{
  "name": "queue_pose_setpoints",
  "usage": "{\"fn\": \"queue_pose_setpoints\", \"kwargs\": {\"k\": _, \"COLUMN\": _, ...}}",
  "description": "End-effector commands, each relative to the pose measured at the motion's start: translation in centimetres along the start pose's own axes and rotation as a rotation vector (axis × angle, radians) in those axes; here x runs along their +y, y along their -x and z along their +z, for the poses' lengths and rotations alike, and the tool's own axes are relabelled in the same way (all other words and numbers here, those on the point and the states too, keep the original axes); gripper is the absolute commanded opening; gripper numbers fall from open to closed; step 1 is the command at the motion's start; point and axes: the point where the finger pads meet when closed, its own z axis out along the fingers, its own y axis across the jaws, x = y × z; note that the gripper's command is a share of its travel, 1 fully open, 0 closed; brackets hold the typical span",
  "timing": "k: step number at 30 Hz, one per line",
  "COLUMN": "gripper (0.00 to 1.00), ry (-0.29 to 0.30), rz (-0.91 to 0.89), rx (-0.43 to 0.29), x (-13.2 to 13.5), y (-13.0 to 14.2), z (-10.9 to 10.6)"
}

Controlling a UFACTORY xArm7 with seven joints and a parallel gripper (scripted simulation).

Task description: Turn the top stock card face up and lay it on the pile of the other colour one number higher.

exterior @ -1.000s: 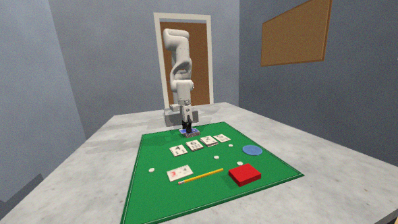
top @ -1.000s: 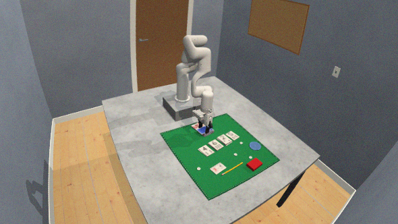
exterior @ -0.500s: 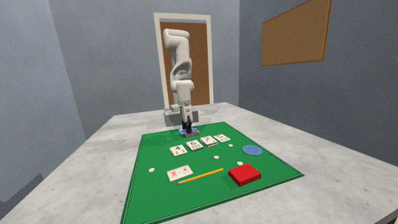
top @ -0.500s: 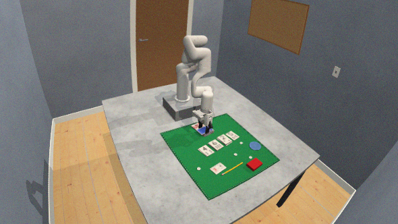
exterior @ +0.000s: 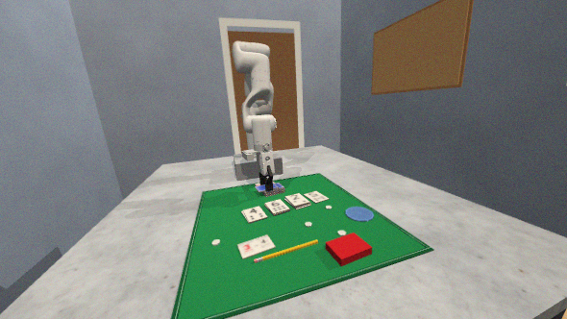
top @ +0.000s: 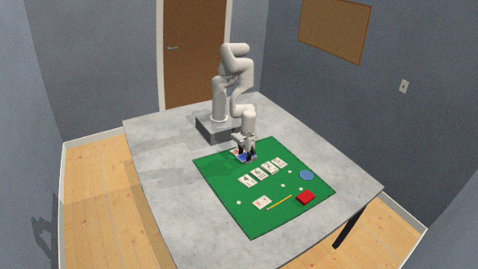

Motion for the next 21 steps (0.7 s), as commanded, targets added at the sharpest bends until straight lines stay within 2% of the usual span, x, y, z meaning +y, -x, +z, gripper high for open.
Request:
{"fn": "queue_pose_setpoints", "kwargs": {"k": 1, "gripper": 0.74, "ry": -0.004, "rz": 0.000, "rx": 0.000, "x": -0.17, "y": -0.03, "z": 0.05}}
{"fn": "queue_pose_setpoints", "kwargs": {"k": 18, "gripper": 0.74, "ry": -0.004, "rz": 0.000, "rx": 0.000, "x": -0.17, "y": -0.03, "z": 0.05}}
{"fn": "queue_pose_setpoints", "kwargs": {"k": 19, "gripper": 0.87, "ry": -0.004, "rz": 0.000, "rx": 0.000, "x": -0.17, "y": -0.03, "z": 0.05}}
{"fn": "queue_pose_setpoints", "kwargs": {"k": 21, "gripper": 0.87, "ry": -0.004, "rz": 0.000, "rx": 0.000, "x": -0.17, "y": -0.03, "z": 0.05}}
